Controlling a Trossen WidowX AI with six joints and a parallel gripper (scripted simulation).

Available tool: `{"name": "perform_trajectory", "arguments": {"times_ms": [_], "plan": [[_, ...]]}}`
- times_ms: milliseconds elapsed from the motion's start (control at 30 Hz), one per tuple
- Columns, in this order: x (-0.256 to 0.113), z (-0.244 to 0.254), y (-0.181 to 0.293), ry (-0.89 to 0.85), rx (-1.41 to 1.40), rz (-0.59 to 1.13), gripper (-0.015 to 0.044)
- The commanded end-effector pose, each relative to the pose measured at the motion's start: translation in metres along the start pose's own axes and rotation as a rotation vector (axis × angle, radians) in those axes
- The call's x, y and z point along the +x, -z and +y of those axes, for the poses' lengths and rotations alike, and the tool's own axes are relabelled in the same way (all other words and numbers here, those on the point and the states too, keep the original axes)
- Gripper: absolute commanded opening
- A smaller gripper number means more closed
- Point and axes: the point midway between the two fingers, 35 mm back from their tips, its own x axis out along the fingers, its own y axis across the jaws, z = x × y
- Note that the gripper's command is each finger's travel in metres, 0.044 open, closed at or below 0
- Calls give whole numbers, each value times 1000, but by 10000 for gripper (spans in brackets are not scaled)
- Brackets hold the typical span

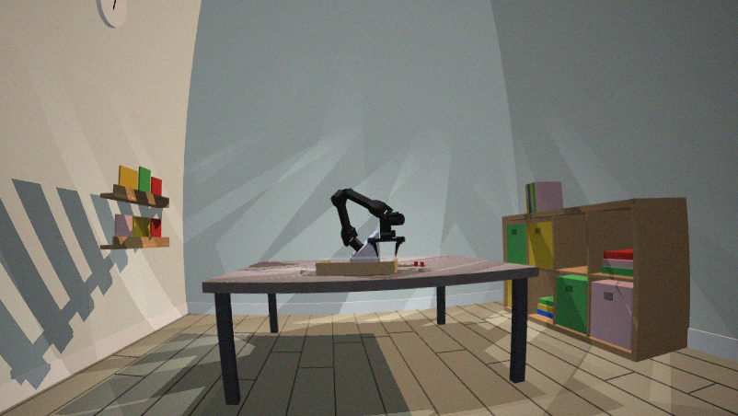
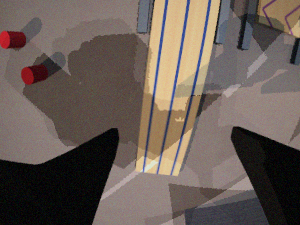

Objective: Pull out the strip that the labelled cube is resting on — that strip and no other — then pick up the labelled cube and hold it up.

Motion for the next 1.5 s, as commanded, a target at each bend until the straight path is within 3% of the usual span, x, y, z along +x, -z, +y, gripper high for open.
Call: {"name": "perform_trajectory", "arguments": {"times_ms": [0,1467], "plan": [[-2,-2,-15,1,-3,-7,440],[-21,-20,-149,2,2,-12,440]]}}
